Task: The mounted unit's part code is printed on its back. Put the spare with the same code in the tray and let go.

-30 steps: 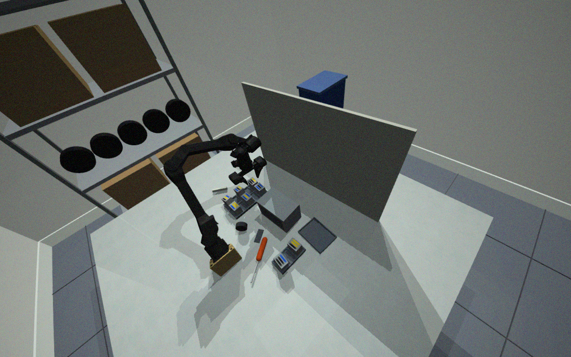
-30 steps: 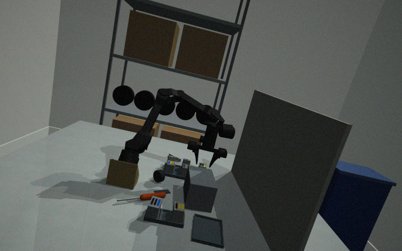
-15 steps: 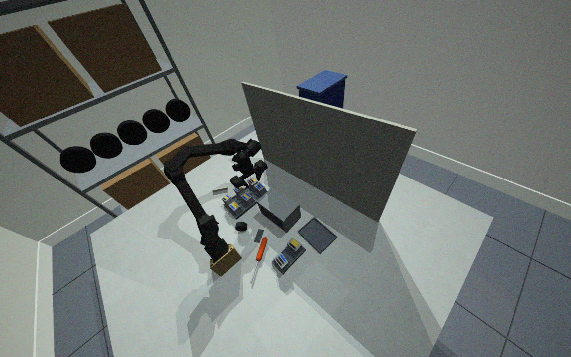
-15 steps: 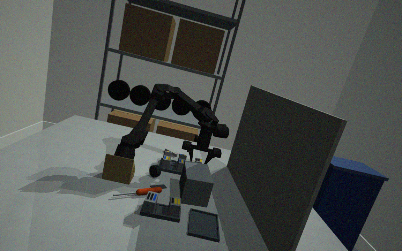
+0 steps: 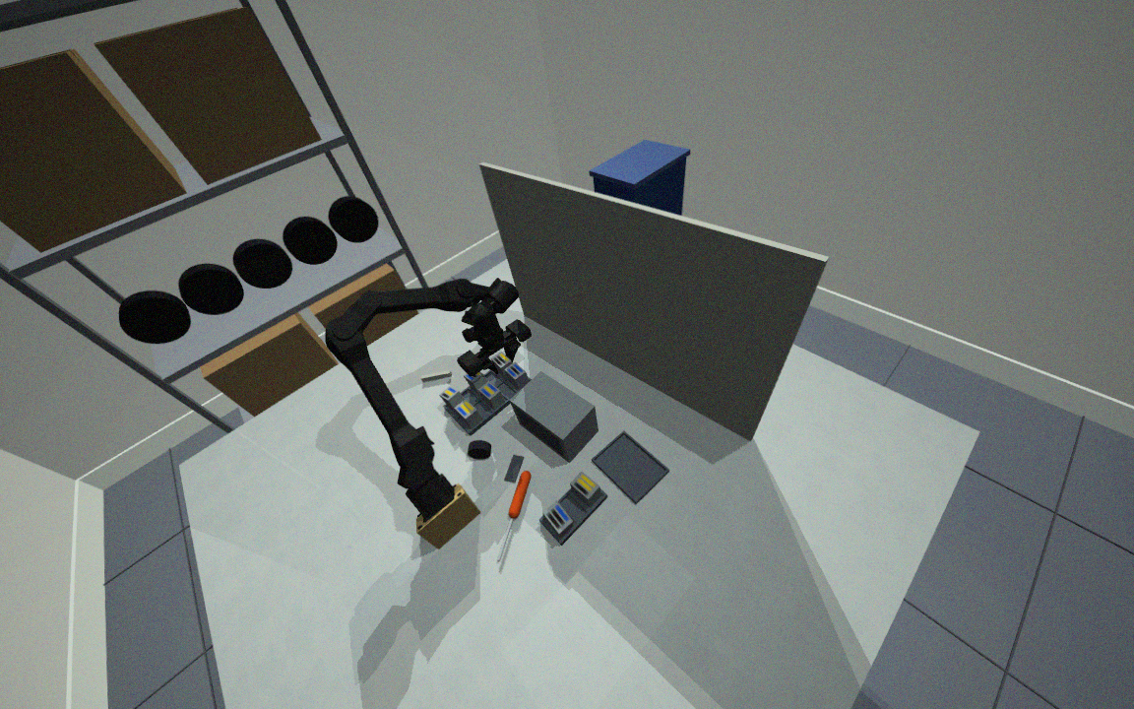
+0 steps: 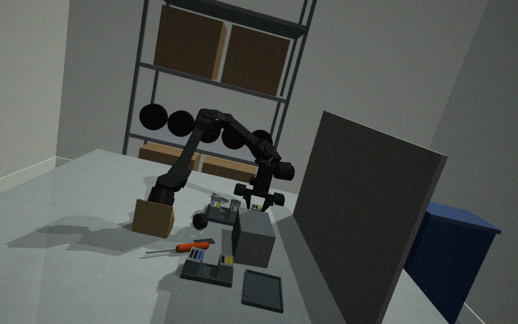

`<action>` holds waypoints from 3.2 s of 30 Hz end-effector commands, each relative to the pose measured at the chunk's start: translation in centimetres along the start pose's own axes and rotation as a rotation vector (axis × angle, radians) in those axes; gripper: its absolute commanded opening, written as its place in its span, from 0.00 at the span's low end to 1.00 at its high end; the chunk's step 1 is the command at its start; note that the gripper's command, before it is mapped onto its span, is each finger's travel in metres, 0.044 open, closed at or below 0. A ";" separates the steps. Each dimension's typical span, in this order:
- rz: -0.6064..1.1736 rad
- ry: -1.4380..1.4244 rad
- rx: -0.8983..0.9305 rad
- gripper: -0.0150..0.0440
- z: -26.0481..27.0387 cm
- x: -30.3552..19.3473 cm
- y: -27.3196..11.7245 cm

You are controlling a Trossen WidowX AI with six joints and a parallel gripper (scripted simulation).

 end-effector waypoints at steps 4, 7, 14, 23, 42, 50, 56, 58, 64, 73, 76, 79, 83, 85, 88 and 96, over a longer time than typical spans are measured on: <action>0.000 0.000 0.000 0.51 0.0 0.0 0.0; 0.000 0.000 0.000 0.47 0.0 0.0 0.0; 0.000 0.000 0.000 0.25 0.0 0.0 0.0; 0.004 0.000 0.000 0.25 -0.2 -0.1 -1.4; 0.016 0.008 -0.007 0.25 0.0 0.0 -8.4; 0.016 0.011 -0.042 0.25 0.5 0.7 -12.7; 0.019 0.015 -0.045 0.25 0.4 0.3 -13.1; 0.026 0.022 -0.046 0.25 -0.1 -0.5 -13.1; 0.050 0.046 -0.047 0.25 -1.6 -4.3 -13.5; 0.075 0.051 -0.045 0.25 -3.1 -10.5 -14.2; 0.092 0.063 -0.047 0.25 -3.3 -12.9 -14.5; 0.105 0.073 -0.047 0.25 -3.3 -15.1 -14.8; 0.117 0.080 -0.044 0.25 -3.2 -18.2 -15.1; 0.118 0.079 -0.039 0.25 -3.1 -19.6 -15.1; 0.119 0.078 -0.031 0.25 -2.9 -21.6 -15.2; 0.109 0.072 -0.014 0.25 -1.7 -27.2 -15.3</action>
Point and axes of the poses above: the point midway between the two fingers, 35 mm back from their tips, its own y axis out along the fingers, its own z axis across the jaws, x = y × z, the point moved 9 cm from there along -y, back along the fingers, and after that the axes turned 12 degrees about -y, right-handed, at the moved point
